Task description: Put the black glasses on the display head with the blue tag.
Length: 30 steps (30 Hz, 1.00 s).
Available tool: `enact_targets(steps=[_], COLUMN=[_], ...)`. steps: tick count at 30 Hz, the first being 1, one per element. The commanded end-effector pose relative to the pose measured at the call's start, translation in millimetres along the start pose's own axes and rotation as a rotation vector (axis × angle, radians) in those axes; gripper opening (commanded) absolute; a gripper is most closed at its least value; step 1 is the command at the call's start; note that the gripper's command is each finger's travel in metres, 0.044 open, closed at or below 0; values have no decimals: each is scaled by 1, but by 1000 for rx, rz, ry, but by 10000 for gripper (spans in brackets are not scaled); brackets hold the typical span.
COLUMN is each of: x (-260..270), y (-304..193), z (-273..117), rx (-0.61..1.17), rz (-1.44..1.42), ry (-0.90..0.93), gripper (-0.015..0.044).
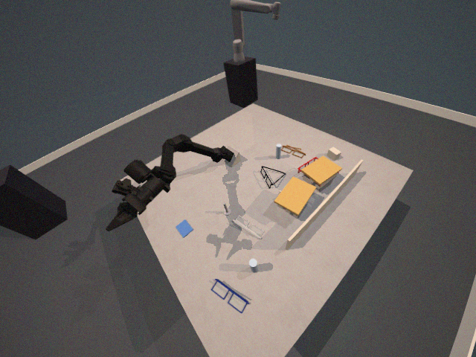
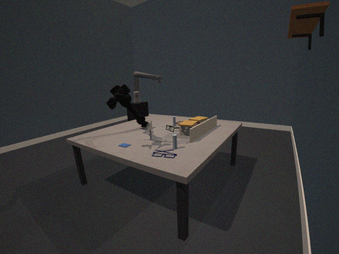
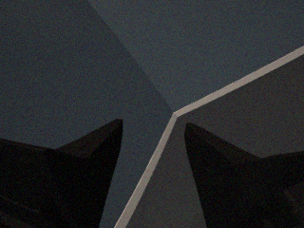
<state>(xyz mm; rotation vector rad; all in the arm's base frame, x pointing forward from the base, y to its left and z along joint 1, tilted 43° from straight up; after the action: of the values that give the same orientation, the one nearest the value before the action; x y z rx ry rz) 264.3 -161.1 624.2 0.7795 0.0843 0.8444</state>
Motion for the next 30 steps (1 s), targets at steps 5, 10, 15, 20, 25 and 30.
enact_targets(steps=[5, 10, 15, 20, 25, 30], x=[52, 88, 121, 147, 166, 176], y=[-89, -142, -188, -229, -260, -280], z=[-28, -63, -109, -168, -235, -308], rx=[339, 559, 779, 1016, 1241, 1456], rz=[91, 133, 152, 138, 90, -2], ry=[100, 159, 208, 237, 252, 255], gripper=[200, 200, 200, 200, 200, 200])
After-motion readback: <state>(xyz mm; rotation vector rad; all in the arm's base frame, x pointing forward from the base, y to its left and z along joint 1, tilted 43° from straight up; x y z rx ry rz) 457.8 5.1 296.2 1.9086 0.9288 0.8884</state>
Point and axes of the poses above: the point midway between the two fingers, 35 mm back from their tips, its own z axis out along the fingers, its own x axis across the jaws, y = z × x, the point moved 6 cm from there along -z, back along the fingers, and after that the axes turned 1 degree about -z, right-handed, at the moved point
